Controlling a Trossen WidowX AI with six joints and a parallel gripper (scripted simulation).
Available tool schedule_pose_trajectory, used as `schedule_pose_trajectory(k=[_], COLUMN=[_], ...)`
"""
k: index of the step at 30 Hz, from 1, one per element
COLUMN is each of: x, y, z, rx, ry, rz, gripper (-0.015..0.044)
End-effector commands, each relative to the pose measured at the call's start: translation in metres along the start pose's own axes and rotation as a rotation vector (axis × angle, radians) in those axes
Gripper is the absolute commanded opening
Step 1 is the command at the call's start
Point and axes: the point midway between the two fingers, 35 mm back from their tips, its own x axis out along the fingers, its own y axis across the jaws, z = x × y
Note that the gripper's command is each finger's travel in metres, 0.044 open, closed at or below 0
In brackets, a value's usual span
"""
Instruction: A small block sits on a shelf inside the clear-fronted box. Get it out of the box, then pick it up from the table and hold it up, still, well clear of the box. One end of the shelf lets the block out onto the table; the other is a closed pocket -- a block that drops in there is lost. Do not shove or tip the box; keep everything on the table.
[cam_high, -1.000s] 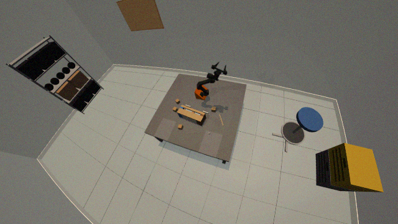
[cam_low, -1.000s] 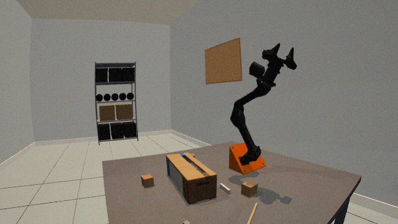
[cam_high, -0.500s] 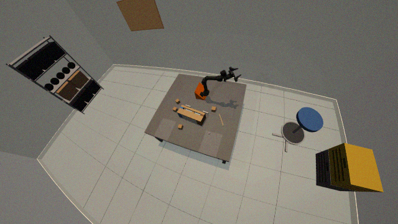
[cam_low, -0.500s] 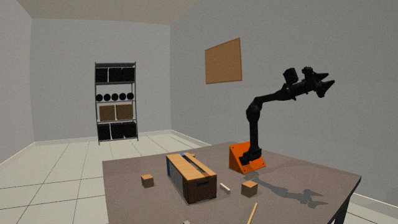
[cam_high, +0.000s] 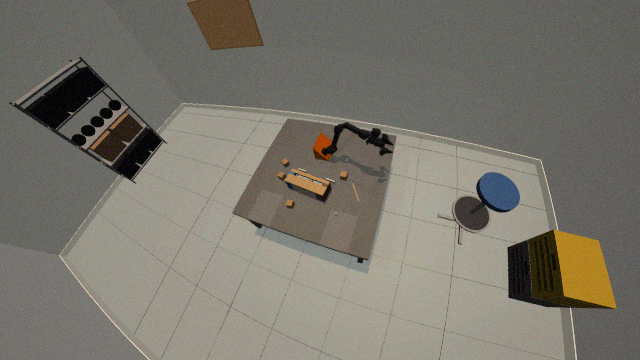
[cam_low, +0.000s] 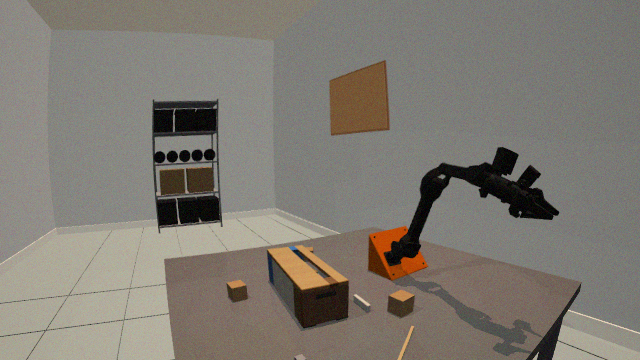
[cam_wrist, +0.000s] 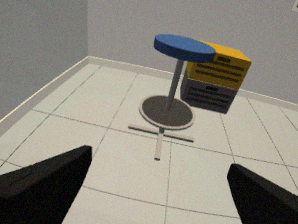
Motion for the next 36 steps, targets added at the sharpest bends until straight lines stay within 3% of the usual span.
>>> schedule_pose_trajectory(k=[1,7,14,25,31,36], x=[0.011,-0.002,-0.059,-0.215,-0.316,-0.369], y=[-0.049,-0.128,-0.215,-0.302,-0.313,-0.305], z=[-0.053,-0.123,-0.192,-0.267,-0.297,-0.311], rx=[-0.115,-0.257,-0.350,-0.304,-0.184,-0.081], ry=[0.178,0.459,0.803,1.333,1.572,1.661], rz=[-0.142,-0.319,-0.472,-0.576,-0.524,-0.442], gripper=[0.0400,0.0400,0.0400,0.0400,0.0400,0.0400])
